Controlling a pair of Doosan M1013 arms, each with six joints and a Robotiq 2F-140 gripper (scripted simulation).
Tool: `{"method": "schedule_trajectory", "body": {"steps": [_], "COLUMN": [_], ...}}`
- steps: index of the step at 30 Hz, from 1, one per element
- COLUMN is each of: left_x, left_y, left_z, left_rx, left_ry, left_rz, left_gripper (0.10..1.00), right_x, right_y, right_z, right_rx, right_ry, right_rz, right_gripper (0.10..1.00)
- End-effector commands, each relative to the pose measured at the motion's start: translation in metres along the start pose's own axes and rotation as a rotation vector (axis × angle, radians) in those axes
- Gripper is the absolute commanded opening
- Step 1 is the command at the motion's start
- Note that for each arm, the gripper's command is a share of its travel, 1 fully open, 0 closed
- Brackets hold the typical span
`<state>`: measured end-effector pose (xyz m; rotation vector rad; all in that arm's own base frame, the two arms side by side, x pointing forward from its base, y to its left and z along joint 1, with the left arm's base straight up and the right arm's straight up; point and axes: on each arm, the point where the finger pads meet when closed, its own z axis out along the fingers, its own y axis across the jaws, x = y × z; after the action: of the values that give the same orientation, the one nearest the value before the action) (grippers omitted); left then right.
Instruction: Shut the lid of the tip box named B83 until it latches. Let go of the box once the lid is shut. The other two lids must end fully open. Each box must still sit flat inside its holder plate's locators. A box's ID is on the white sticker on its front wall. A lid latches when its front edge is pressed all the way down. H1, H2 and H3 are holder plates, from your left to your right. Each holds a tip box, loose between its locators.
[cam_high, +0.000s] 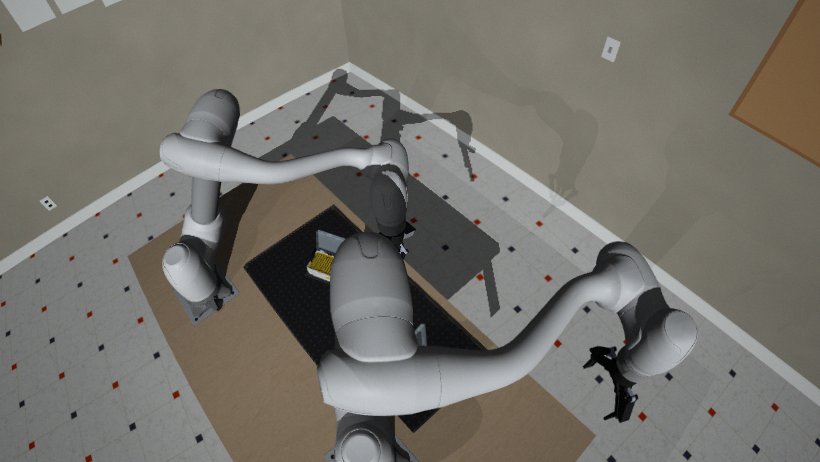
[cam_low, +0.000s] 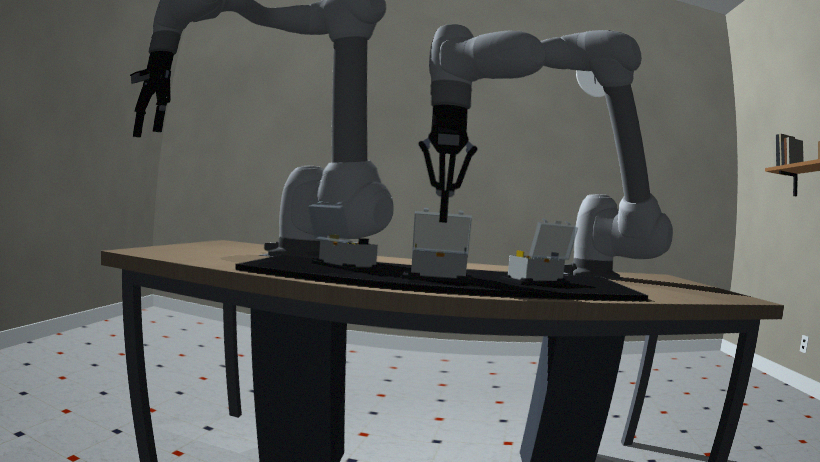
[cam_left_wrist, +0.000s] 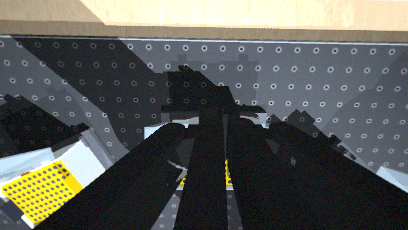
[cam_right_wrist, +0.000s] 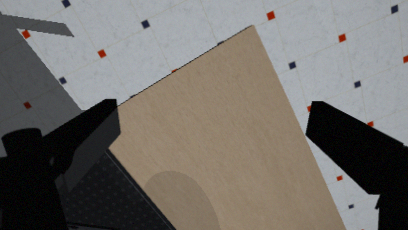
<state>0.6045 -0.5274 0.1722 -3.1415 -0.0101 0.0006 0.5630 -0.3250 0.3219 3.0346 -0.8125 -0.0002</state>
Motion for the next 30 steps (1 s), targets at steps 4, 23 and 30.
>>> {"method": "schedule_trajectory", "body": {"steps": [4, 23, 30], "left_x": [-0.009, -0.031, -0.038], "left_y": [0.0, 0.0, 0.0], "left_z": [-0.002, -0.006, -0.006], "left_rx": [-0.001, -0.001, -0.001], "left_ry": [0.002, 0.002, 0.002], "left_rz": [0.0, 0.0, 0.0], "left_gripper": [0.099, 0.099, 0.099], "right_x": [0.0, 0.0, 0.0], "right_y": [0.0, 0.0, 0.0], "right_z": [-0.001, -0.001, -0.001], "right_rx": [0.0, 0.0, 0.0], "right_ry": [0.002, 0.002, 0.002], "right_rz": [0.0, 0.0, 0.0], "right_gripper": [1.0, 1.0, 1.0]}}
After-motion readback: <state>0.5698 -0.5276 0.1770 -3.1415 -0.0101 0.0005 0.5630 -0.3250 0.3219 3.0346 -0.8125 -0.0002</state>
